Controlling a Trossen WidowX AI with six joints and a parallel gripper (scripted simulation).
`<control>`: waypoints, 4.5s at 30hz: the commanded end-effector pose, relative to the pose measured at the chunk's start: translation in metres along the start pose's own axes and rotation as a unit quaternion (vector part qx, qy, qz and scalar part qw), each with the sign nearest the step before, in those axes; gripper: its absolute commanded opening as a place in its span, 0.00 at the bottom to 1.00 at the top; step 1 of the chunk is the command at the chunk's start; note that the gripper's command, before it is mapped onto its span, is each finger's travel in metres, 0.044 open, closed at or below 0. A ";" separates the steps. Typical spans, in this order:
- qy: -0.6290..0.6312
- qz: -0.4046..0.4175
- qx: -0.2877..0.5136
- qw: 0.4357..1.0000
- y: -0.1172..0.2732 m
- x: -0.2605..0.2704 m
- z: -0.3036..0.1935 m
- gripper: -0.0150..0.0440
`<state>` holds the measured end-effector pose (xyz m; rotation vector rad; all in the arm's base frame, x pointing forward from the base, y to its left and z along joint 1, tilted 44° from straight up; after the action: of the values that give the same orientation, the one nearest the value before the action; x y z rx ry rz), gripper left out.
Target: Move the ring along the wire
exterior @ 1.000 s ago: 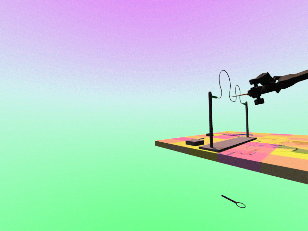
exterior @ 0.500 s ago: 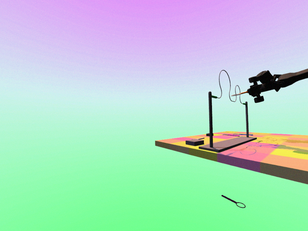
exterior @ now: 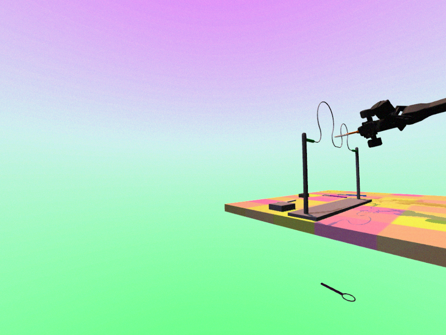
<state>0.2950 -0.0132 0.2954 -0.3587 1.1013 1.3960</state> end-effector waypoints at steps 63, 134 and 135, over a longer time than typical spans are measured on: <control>-0.483 0.275 -0.031 0.831 -0.002 0.021 0.001 0.00; -0.838 0.480 -0.053 0.254 0.014 0.034 0.029 0.00; -0.840 0.481 -0.053 0.246 0.014 0.033 0.029 0.00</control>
<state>0.2878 0.0318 0.2911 1.7741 -0.9210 1.6656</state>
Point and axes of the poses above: the point midway between the two fingers, 35 mm back from their tips, its own y axis back along the fingers, its own x axis across the jaws, z = x × y, the point moved 10 cm from there along y, back along the fingers, and after that the axes turned 7 degrees about -y, right-handed, at the moved point
